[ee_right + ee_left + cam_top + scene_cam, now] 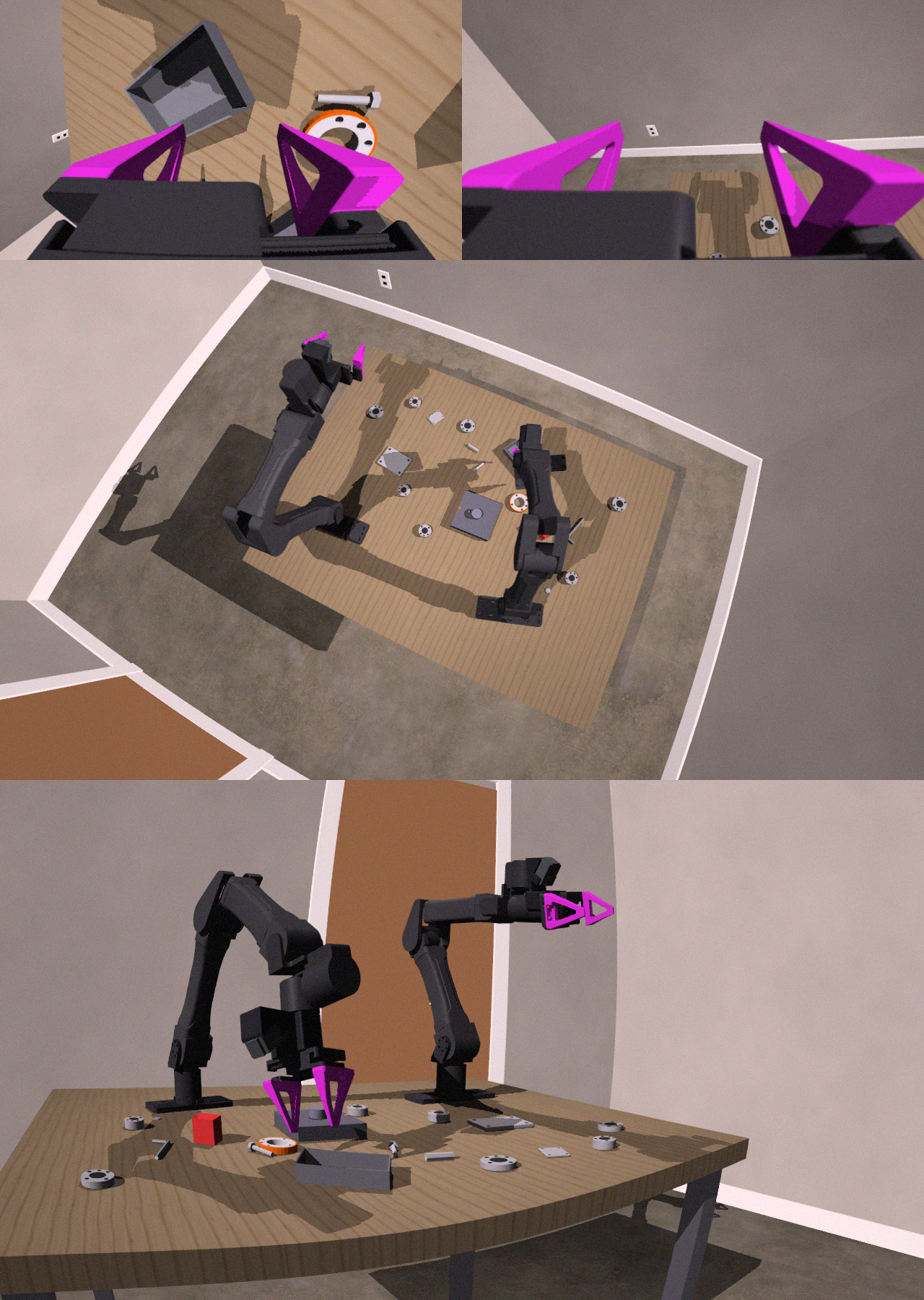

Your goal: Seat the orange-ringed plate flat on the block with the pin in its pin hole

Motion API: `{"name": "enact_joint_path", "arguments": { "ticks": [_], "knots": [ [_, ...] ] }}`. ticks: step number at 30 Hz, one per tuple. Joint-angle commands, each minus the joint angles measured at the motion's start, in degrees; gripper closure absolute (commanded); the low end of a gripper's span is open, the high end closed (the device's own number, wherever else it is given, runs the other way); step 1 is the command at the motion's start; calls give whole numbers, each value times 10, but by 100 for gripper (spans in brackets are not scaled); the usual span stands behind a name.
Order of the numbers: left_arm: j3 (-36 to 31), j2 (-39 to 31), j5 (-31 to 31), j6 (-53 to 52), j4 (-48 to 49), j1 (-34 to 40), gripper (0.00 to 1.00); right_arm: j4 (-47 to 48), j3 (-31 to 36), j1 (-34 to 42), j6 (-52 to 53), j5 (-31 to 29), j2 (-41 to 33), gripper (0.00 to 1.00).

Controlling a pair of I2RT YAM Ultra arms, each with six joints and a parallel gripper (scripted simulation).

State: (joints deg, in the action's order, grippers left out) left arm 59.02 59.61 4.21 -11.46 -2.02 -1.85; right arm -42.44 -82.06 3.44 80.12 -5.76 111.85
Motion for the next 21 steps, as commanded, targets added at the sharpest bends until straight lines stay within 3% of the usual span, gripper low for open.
{"name": "enact_joint_path", "arguments": {
  "ticks": [1,6,9,21],
  "knots": [
    [24,14,-28,72,17,12,0,-115,-7,-11,98,31,-42,20],
    [26,-20,-48,121,24,15,0,-199,19,-18,166,54,-52,20],
    [29,6,-53,145,29,22,0,-230,18,-27,199,72,-59,20],
    [30,-1,-38,111,17,17,0,-211,26,-22,146,54,-68,20]
  ]
}}
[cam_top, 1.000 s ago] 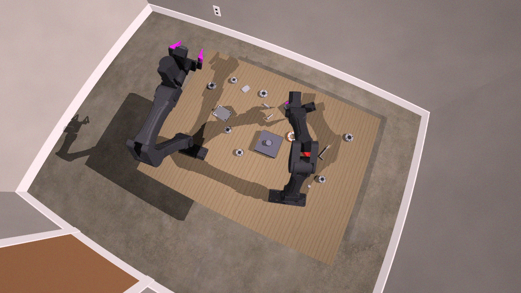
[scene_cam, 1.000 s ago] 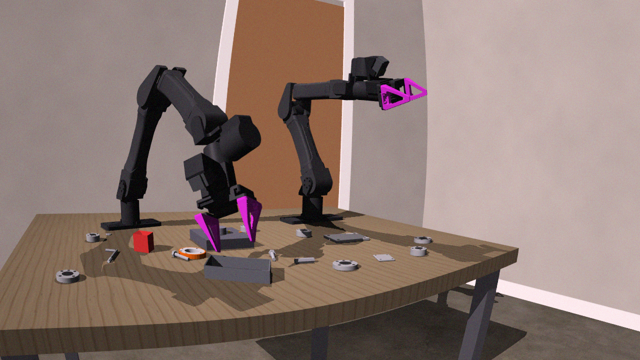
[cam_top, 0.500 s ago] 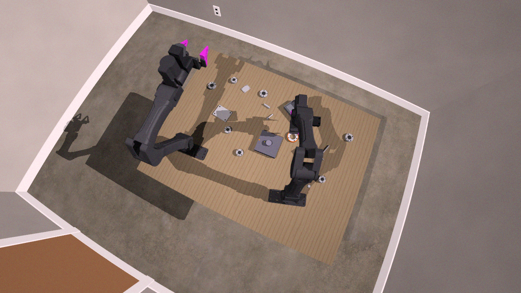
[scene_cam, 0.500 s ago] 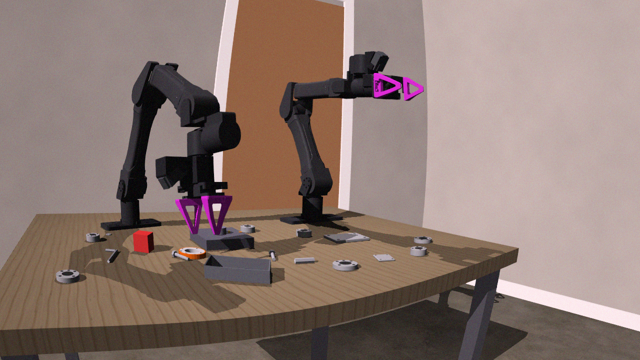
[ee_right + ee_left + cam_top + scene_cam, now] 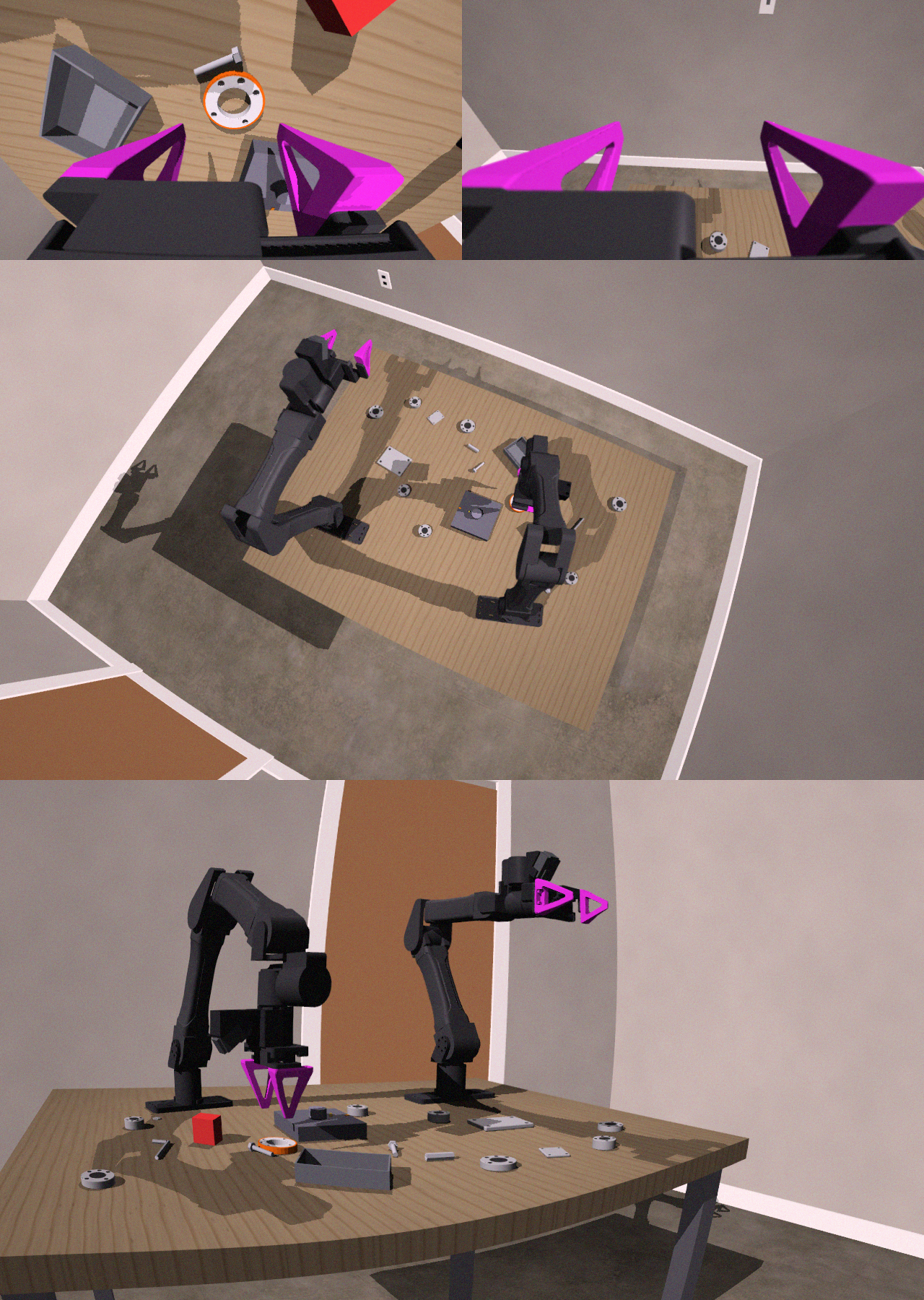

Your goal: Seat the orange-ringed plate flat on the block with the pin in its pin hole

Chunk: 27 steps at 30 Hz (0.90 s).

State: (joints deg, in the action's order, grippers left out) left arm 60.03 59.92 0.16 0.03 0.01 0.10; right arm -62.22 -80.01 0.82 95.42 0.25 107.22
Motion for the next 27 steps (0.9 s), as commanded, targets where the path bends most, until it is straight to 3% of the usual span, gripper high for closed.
{"name": "enact_joint_path", "arguments": {
  "ticks": [1,12,13,14,17,19,27],
  "knots": [
    [14,-2,2,-4,0,-1,0,-13,0,-4,-6,-6,-21,20],
    [20,-1,-1,-4,-3,-6,0,-12,-11,-4,-5,-7,-28,20],
    [20,-1,-1,-4,-3,-6,0,12,21,10,6,-10,21,20],
    [20,-1,-1,-4,-3,-6,0,13,-11,1,8,-12,-24,20],
    [20,-1,-1,-4,-3,-6,0,2,-13,-3,6,-11,-29,20],
    [20,-1,-1,-4,-3,-6,0,-7,-14,9,-4,-9,15,20],
    [20,-1,-1,-4,-3,-6,0,35,27,-3,-2,-8,12,20]
  ]
}}
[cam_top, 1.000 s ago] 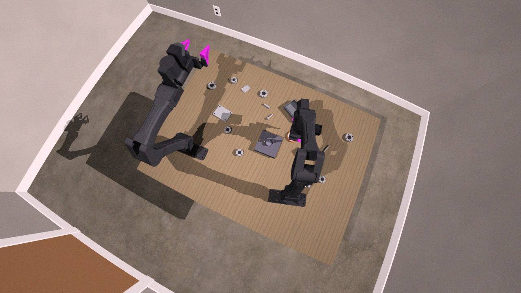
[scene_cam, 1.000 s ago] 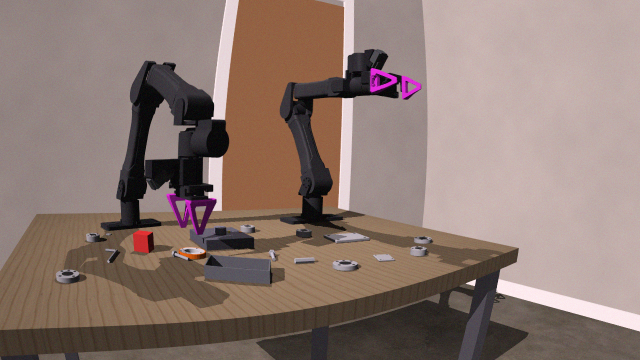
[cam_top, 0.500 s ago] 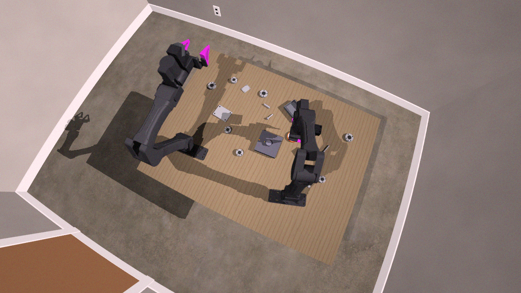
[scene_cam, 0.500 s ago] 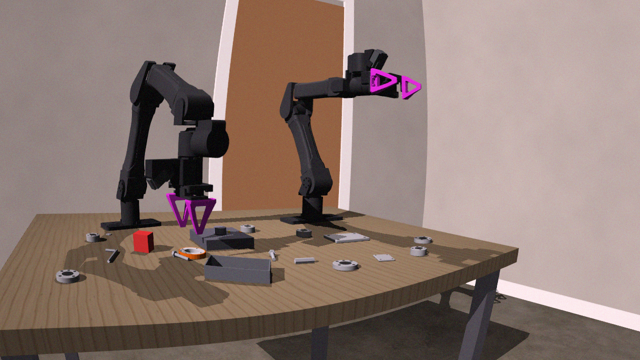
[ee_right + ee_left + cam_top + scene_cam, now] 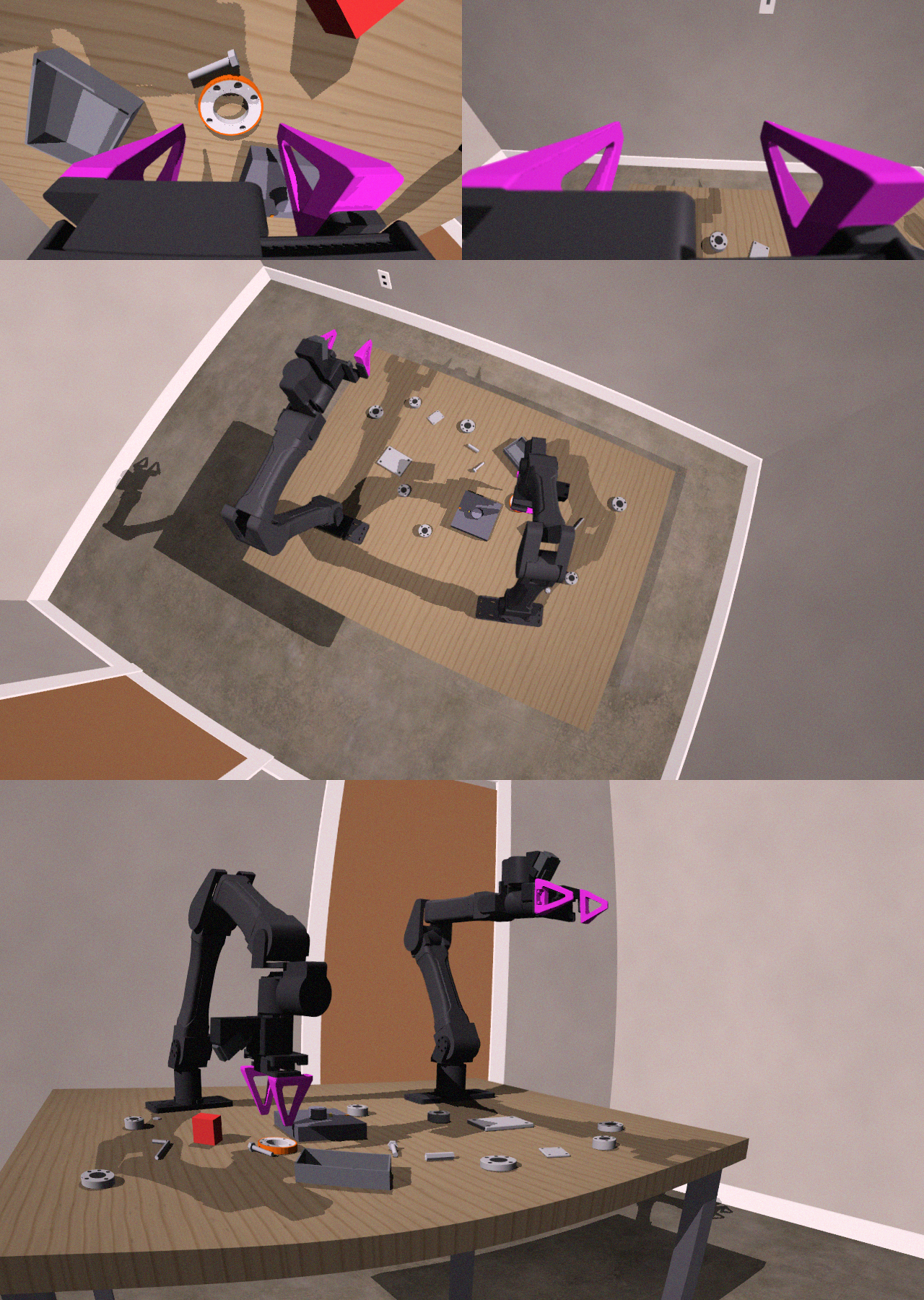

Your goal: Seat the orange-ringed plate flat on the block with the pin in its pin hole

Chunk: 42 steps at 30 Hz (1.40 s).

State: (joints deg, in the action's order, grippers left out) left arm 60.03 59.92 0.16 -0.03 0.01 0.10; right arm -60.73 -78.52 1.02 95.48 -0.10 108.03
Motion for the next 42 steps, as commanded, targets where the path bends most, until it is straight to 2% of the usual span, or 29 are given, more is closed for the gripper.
{"name": "enact_joint_path", "arguments": {
  "ticks": [1,7,9,20,24,28,32,33,34,42],
  "knots": [
    [20,-1,-1,-3,-3,-6,0,23,13,-5,-3,-5,2,20],
    [20,-1,-1,-3,-3,-6,0,23,20,-2,-3,-5,4,20],
    [20,-1,-1,-3,-3,-6,0,47,31,-2,-2,-5,23,20],
    [20,-1,-1,-3,-3,-6,0,87,56,-1,-1,-4,30,20],
    [20,-1,-1,-3,-3,-6,0,78,47,-1,-1,-4,20,20],
    [20,-1,-1,-3,-3,-6,0,109,70,0,0,0,39,20],
    [20,-1,-1,-3,-3,-6,0,96,43,0,1,-1,4,20],
    [20,-1,-1,-3,-3,-6,0,95,46,1,1,-1,16,20],
    [20,-1,-1,-3,-3,-6,0,95,42,1,1,-2,12,100],
    [20,-1,-1,-3,-3,-6,0,93,41,1,0,-2,12,100]
  ]
}}
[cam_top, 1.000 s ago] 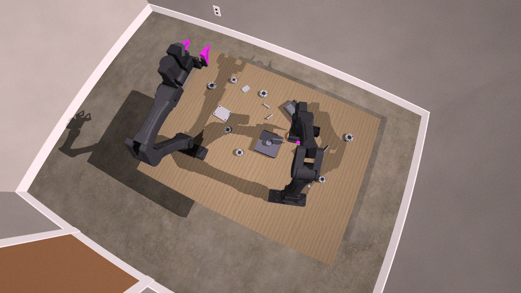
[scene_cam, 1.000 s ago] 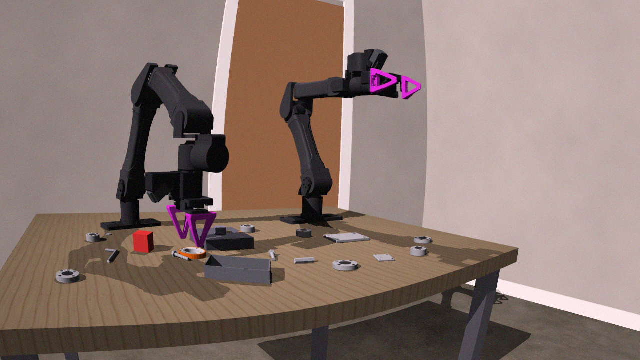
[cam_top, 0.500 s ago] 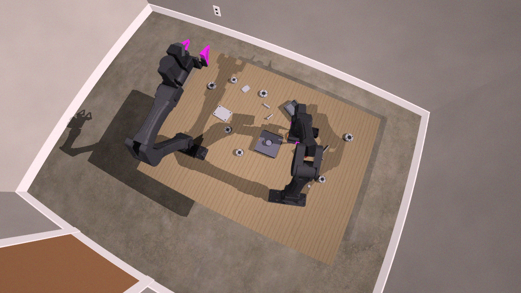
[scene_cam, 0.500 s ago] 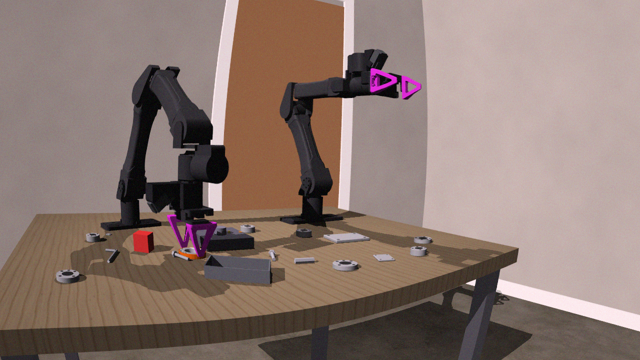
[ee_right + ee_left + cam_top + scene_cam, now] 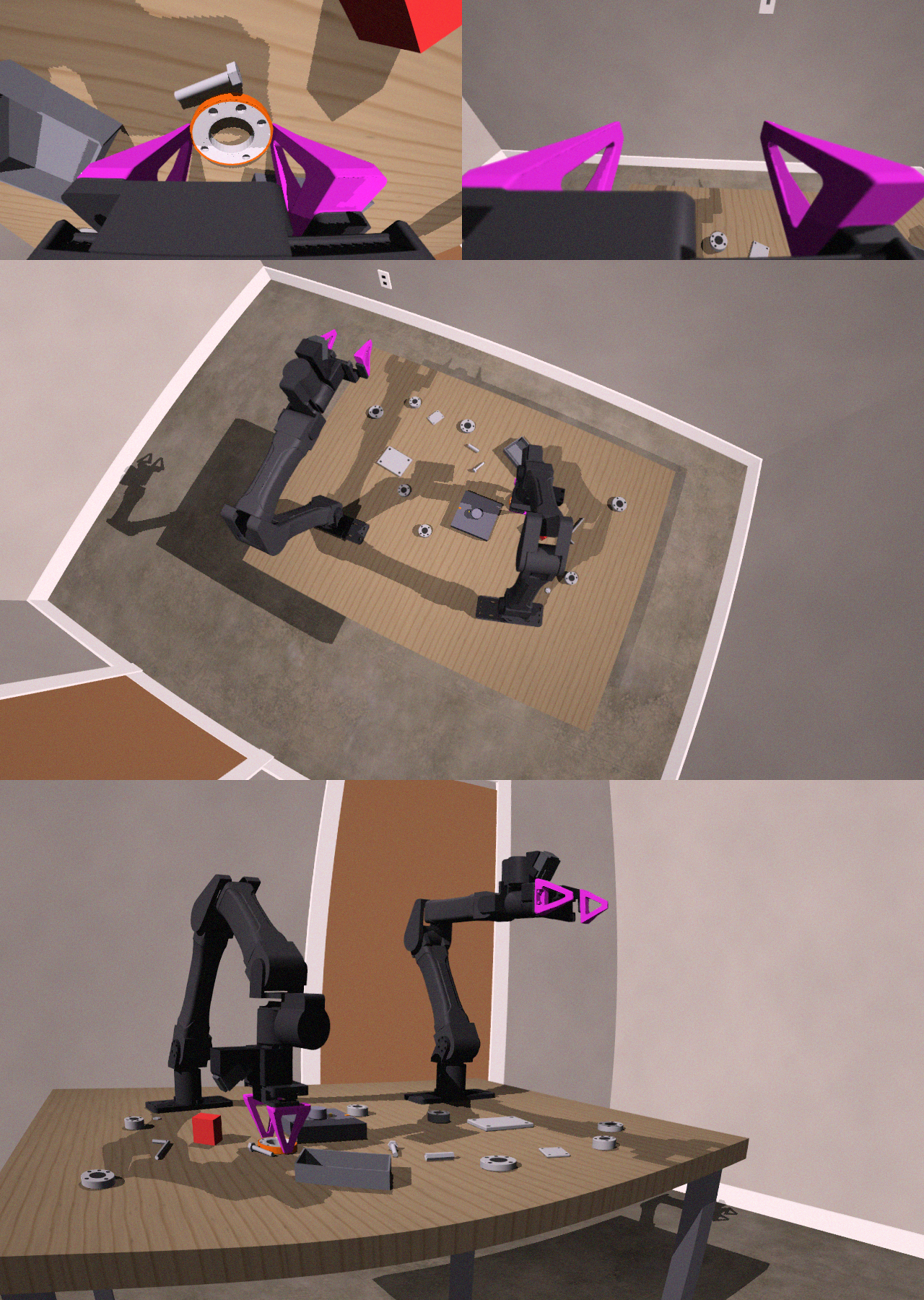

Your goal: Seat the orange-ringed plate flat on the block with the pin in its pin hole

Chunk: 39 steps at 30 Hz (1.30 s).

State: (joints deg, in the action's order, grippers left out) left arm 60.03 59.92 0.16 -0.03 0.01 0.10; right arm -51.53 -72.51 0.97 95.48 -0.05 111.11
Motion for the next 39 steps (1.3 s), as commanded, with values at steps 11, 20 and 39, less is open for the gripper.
{"name": "enact_joint_path", "arguments": {
  "ticks": [11,20,39],
  "knots": [
    [20,-1,-1,-3,-3,-6,0,-25,-23,1,-1,-2,-30,100],
    [20,-1,-1,-3,-3,-6,0,-50,-40,0,-2,-2,-38,100],
    [20,-1,-1,-3,-3,-6,0,-114,-86,-1,-5,-2,-58,100]
  ]
}}
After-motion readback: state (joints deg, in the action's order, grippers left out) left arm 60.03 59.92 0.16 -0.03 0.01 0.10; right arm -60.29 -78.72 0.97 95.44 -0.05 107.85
